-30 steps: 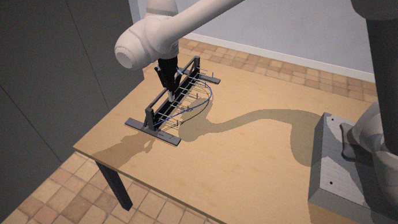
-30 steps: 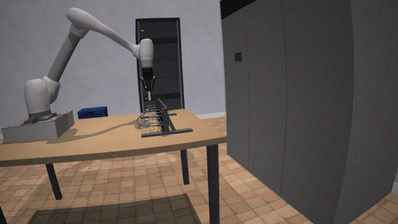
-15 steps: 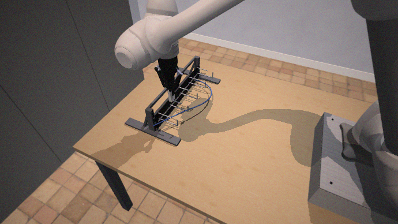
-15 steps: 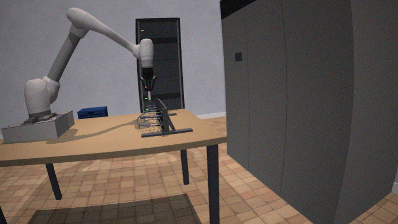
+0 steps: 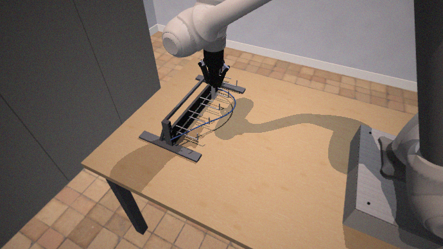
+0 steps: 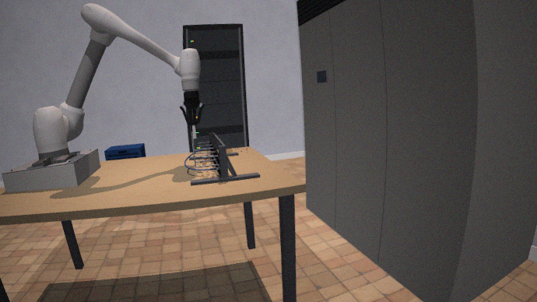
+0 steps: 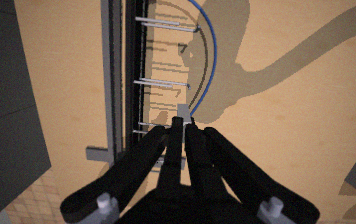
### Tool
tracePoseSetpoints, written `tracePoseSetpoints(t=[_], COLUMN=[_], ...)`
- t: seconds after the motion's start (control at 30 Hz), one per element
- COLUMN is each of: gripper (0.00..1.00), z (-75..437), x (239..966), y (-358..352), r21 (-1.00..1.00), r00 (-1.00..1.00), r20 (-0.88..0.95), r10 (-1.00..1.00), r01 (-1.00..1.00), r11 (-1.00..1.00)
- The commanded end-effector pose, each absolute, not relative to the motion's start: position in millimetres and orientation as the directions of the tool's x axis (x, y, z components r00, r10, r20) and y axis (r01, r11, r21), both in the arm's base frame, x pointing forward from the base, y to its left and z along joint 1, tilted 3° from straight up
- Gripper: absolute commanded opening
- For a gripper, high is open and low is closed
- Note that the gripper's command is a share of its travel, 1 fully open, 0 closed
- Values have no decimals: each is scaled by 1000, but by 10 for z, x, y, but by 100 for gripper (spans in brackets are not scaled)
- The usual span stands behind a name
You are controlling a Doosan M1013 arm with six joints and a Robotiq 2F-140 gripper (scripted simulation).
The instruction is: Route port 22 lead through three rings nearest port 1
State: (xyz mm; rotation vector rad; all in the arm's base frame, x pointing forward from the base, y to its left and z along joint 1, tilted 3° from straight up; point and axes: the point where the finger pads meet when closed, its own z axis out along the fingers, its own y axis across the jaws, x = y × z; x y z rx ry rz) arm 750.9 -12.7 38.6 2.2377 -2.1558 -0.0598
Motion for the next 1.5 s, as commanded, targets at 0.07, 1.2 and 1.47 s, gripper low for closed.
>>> tracePoseSetpoints(t=[0.07, 1.2, 1.47], gripper=[0, 20, 20], z=[395, 398, 398], x=[7173, 6876, 6876], y=[-658, -1047, -1047], r21=[51, 51, 51], r00=[79, 111, 111], r20=[-7, -8, -8], r10=[-997, -994, -994], r01=[-996, -992, -992], r11=[-79, -111, -111])
